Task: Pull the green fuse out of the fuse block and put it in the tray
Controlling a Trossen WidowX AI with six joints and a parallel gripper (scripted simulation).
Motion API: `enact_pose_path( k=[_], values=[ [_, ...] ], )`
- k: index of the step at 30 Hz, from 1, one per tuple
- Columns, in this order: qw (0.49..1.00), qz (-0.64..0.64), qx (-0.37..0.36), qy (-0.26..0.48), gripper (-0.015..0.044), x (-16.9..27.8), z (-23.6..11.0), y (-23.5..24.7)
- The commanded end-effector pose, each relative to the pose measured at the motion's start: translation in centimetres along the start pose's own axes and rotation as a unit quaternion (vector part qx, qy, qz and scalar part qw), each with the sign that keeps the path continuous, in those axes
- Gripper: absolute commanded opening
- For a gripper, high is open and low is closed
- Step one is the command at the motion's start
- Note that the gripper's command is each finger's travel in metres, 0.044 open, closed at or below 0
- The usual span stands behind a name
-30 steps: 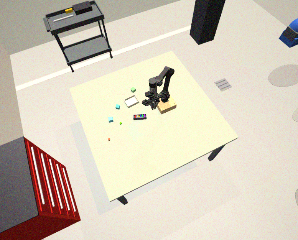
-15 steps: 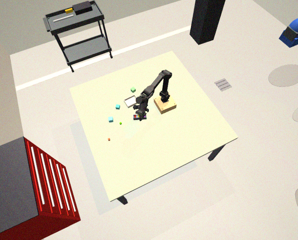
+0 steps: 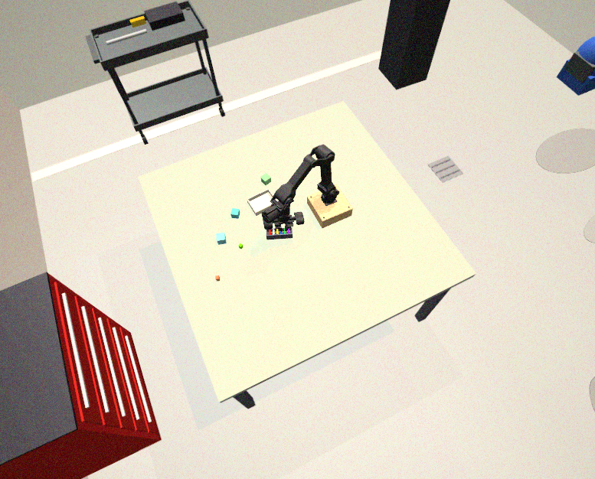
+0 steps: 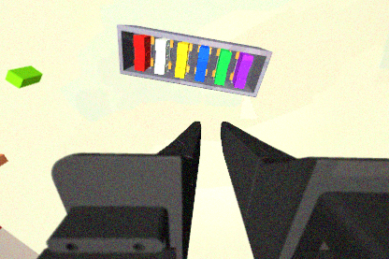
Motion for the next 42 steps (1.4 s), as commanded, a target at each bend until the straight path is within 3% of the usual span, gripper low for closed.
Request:
enact_pose_path(
  k=[1,42],
  values=[
    [0.996,0.068,0.044,-0.040,0.0069,-1.5,1.5,-1.2],
    [0.996,0.068,0.044,-0.040,0.0069,-2.3,4.6,-1.1]
  ],
)
Point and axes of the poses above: the point midway between the two fingers, 35 mm back from their tips, its own z axis out along the fingers, its own y axis across the jaws, x = y × z, the point moved 6 cm from there along -z, back along the fingers, and after that the axes turned 10 degrees about -z, right-handed, at the moved point
